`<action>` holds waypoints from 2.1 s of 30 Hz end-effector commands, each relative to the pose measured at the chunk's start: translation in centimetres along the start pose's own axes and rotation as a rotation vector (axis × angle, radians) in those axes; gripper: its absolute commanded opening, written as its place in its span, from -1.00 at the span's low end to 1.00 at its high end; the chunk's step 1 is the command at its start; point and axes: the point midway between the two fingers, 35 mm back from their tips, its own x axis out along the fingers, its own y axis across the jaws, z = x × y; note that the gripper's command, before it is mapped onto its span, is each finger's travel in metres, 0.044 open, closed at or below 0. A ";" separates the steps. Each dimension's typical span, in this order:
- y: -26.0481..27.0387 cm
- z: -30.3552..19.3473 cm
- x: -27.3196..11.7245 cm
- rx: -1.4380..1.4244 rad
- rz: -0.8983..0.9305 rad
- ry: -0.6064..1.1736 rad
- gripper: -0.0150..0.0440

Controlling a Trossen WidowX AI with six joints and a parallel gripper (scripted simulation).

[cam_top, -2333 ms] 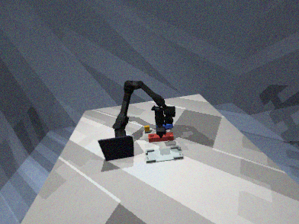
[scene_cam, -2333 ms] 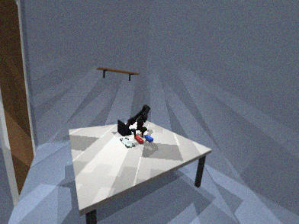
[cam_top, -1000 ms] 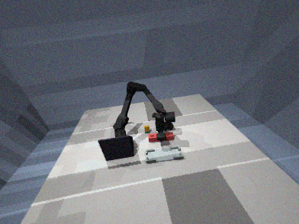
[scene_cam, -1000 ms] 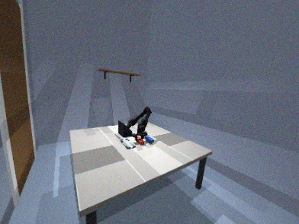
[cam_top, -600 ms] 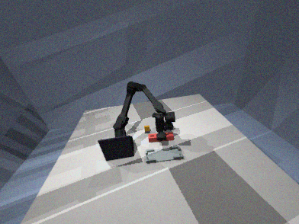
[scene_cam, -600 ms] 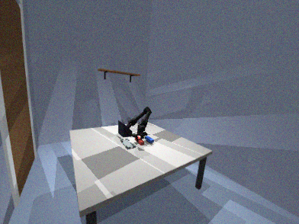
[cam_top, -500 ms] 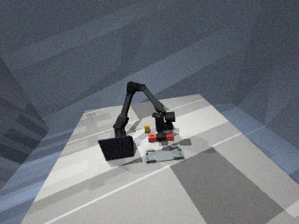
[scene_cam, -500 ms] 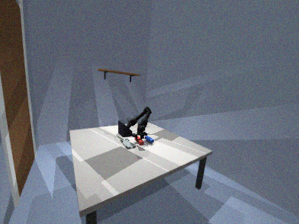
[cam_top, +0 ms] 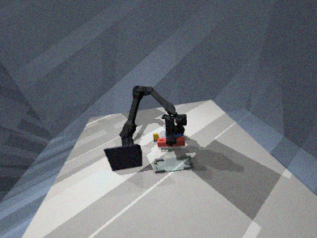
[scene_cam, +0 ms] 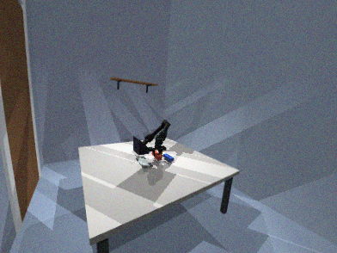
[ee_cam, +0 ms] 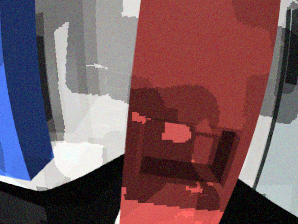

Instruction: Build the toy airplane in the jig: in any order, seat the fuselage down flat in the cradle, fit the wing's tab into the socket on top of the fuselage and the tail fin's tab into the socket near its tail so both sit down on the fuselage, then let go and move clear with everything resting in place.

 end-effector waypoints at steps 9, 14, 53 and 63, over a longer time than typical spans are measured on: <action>-0.1 0.2 -4.0 -0.018 0.006 -0.006 -0.49; 0.0 0.0 -5.6 -0.024 0.013 -0.006 -0.49; -7.1 0.5 -5.8 -0.044 0.023 -0.009 -0.49; -10.1 0.4 -4.3 -0.047 0.023 -0.009 -0.49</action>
